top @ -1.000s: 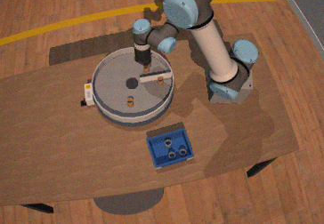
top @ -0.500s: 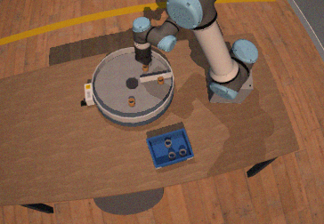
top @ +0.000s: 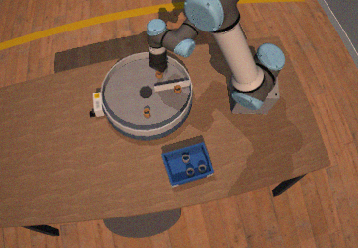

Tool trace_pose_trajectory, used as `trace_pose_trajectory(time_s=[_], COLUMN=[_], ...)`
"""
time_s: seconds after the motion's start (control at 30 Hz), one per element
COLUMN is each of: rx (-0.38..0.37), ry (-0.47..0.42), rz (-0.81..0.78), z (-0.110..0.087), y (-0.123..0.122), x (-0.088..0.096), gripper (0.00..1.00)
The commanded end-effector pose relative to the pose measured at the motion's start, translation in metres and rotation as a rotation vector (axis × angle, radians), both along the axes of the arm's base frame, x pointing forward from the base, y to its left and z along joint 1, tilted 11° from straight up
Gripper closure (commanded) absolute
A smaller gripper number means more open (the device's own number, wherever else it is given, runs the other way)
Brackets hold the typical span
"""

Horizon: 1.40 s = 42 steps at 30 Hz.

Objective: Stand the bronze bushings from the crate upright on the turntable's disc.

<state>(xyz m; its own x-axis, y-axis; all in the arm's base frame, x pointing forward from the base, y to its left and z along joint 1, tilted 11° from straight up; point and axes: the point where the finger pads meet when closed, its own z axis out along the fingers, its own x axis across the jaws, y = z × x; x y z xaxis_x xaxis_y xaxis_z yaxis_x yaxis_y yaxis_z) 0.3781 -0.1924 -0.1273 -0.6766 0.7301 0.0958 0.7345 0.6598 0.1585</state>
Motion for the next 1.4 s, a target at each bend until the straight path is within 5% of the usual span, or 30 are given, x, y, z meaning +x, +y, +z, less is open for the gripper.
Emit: trace_pose_trajectory(time_s=[0.0,0.2,0.23,0.57,1.07,1.37], rx=[-0.002,-0.002,-0.002,-0.004,-0.005,-0.005], ry=[-0.001,-0.001,-0.001,-0.003,-0.003,-0.004], rz=[-0.001,-0.001,-0.001,-0.002,-0.002,-0.002], z=[0.001,0.001,0.001,0.014,0.078,0.083], y=[-0.001,-0.001,-0.001,-0.005,-0.017,-0.018], x=[0.0,0.0,0.0,0.0,-0.003,-0.003], gripper=[0.22,0.22,0.0,0.0,0.0,0.0])
